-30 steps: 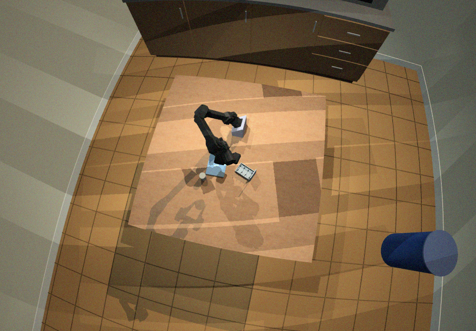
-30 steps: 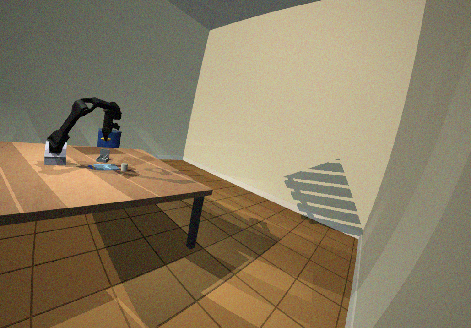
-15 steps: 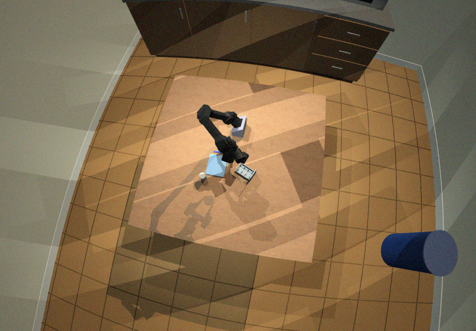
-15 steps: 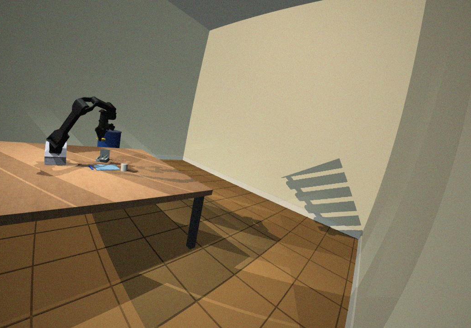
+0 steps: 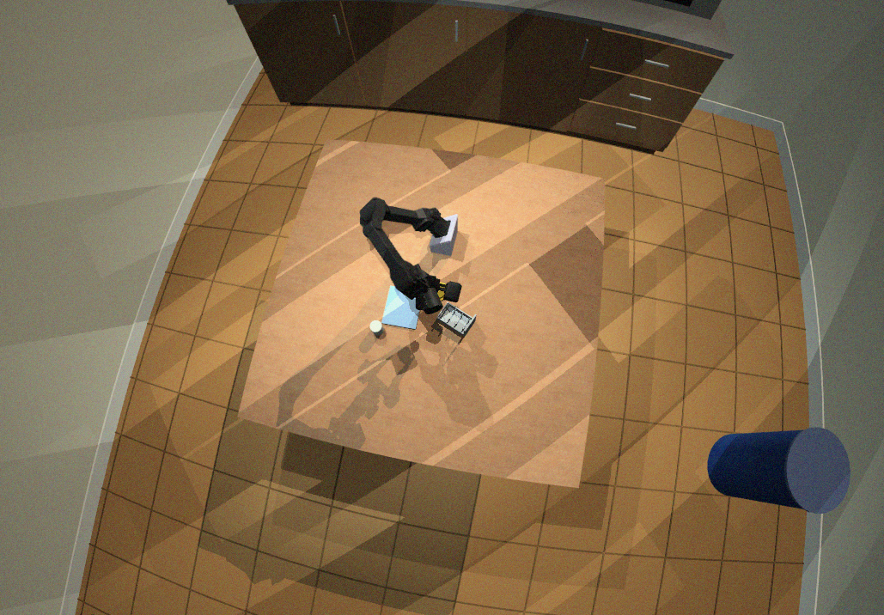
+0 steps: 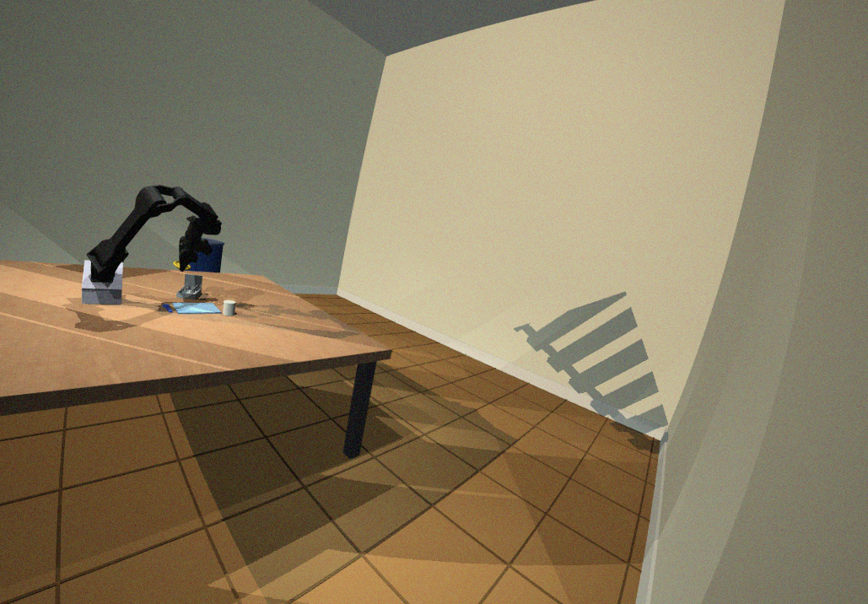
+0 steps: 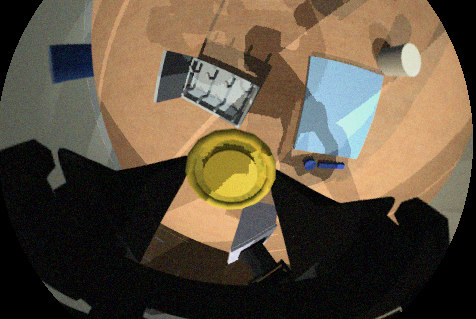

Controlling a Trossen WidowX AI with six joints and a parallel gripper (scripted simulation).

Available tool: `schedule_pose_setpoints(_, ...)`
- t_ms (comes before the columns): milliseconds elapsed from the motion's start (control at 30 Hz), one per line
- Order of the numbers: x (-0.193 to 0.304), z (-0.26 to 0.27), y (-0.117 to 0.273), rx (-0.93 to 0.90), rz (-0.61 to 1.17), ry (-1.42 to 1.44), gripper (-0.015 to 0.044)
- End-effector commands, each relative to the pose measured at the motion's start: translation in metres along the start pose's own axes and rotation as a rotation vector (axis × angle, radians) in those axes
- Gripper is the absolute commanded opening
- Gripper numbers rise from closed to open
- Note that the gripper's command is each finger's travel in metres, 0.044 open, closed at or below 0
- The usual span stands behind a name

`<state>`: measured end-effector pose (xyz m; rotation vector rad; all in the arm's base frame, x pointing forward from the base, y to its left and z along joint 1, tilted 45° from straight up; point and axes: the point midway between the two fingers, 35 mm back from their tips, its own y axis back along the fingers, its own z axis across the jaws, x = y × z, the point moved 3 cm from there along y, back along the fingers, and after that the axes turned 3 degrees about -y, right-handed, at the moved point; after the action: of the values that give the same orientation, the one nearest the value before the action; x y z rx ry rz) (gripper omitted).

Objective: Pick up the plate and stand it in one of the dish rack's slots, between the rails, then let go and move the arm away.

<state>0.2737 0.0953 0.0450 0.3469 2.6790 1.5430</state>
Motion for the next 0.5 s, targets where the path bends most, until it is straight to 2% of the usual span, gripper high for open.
schedule_pose_setpoints(0, -0.001, -0.002, -0.008, -0.066, 0.029, 0.069, 0.0000)
schedule_pose_setpoints(467, -0.007, -0.008, -0.039, -0.319, 0.069, 0.323, 0.0000)
